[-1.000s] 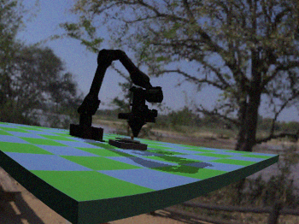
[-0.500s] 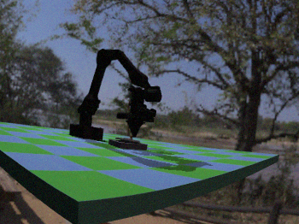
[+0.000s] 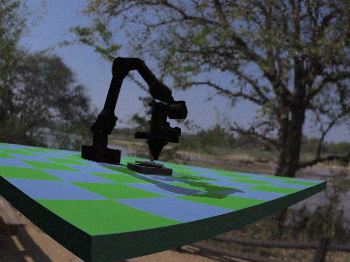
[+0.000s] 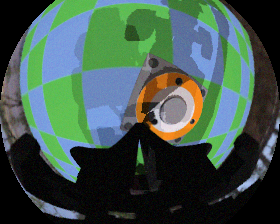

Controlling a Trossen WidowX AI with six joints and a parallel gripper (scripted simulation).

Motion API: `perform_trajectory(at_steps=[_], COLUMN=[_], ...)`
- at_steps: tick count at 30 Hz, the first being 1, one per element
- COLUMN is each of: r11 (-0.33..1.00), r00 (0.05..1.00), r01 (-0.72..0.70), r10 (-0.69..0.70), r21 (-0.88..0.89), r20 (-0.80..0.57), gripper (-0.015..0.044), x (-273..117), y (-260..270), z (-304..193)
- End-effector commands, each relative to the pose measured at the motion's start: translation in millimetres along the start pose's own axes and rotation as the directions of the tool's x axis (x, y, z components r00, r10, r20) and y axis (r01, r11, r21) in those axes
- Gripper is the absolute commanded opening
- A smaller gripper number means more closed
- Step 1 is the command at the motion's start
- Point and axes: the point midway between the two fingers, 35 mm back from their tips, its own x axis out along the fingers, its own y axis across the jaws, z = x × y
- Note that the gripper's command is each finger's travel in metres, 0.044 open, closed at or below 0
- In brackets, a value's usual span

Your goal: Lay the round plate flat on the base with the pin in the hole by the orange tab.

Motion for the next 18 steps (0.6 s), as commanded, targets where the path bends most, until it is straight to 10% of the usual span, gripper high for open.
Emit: perform_trajectory(at_steps=[1, 18], r11=[1.000, 1.000], r00=[1.000, 1.000], r01=[0.004, 0.005], r10=[-0.004, -0.005], r21=[-0.001, -0.001], r20=[-0.020, -0.021], gripper=[0.0000, 0.0000], x=[3.6, 3.5], y=[-2.2, -7.8], z=[-7.5, -15.3])
